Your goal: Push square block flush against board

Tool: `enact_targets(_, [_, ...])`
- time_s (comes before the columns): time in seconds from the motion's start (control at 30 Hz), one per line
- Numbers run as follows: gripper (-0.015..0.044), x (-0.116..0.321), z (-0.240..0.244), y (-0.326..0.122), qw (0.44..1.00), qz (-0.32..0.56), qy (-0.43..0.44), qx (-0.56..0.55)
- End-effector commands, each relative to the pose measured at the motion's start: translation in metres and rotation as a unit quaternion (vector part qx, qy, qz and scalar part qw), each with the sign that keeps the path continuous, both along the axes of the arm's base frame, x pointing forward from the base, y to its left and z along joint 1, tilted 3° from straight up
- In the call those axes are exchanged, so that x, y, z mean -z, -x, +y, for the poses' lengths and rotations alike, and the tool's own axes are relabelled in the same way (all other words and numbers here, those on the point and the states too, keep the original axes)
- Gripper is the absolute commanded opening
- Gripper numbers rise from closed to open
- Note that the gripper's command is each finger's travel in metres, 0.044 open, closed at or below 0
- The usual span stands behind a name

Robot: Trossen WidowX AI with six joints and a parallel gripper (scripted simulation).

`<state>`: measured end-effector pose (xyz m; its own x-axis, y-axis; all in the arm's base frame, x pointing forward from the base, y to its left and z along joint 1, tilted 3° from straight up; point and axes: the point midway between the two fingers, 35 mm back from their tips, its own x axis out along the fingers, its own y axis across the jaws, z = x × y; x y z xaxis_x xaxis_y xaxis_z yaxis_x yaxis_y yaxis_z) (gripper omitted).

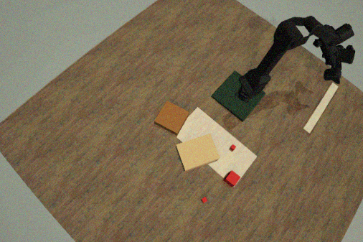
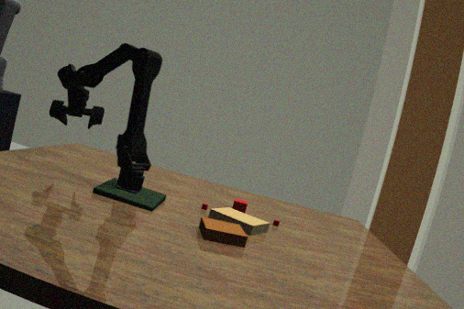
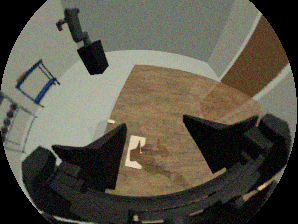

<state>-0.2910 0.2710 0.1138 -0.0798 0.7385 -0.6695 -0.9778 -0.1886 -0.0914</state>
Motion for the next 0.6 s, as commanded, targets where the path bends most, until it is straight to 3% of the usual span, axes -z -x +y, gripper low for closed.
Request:
enact_targets(0.0, [0.0374,0.000,0.000,0.000,1.000,0.000,0.000,0.000])
enact_targets(0.13, [0.0269,-0.001,0.010,-0.014,1.000,-0.016,-0.004,0.010])
enact_targets(0.47, [0.0006,0.001,0.080,-0.115,0.987,-0.022,0.024,0.155])
enact_targets(0.57, [0.0000,0.001,0.096,-0.149,0.979,-0.012,0.031,0.203])
